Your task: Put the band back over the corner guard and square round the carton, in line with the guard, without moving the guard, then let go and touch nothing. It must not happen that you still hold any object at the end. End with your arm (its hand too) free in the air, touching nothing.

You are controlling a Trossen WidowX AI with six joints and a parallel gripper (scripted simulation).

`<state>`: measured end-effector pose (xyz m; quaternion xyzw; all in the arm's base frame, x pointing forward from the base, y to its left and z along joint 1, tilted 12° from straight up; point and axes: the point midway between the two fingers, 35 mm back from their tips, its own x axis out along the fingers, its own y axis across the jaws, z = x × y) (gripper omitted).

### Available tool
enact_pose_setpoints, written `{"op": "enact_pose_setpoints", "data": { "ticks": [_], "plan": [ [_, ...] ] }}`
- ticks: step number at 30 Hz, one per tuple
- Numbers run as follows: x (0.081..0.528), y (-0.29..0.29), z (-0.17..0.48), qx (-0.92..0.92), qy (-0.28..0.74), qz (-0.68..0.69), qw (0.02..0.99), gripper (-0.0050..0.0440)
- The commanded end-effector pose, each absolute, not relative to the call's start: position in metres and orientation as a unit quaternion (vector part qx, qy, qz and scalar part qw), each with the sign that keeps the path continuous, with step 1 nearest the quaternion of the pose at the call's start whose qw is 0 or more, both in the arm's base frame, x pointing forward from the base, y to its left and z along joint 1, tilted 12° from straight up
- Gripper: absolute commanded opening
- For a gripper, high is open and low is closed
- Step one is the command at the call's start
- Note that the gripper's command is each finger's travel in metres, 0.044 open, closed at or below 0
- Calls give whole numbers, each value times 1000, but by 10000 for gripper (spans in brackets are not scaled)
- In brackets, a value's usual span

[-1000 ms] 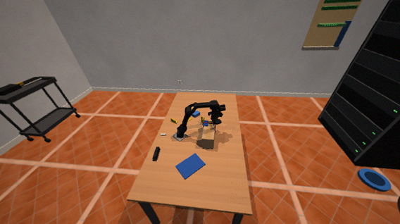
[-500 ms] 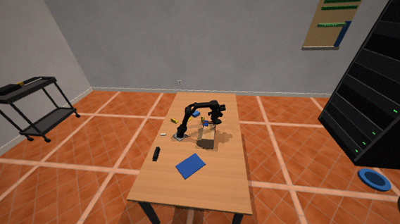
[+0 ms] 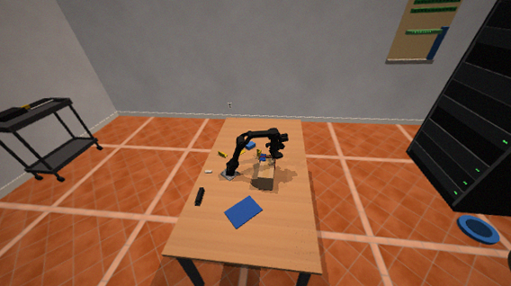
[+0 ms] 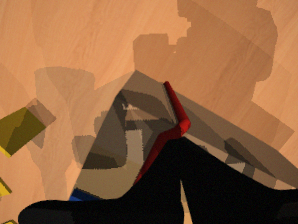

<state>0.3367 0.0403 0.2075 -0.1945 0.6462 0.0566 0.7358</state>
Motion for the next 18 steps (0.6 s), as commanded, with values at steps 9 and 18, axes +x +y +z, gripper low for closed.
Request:
{"op": "enact_pose_setpoints", "data": {
  "ticks": [9, 18],
  "plan": [
    [337, 40, 207, -193, 645, 70, 736, 0],
    [335, 42, 221, -197, 642, 72, 738, 0]
  ]
}}
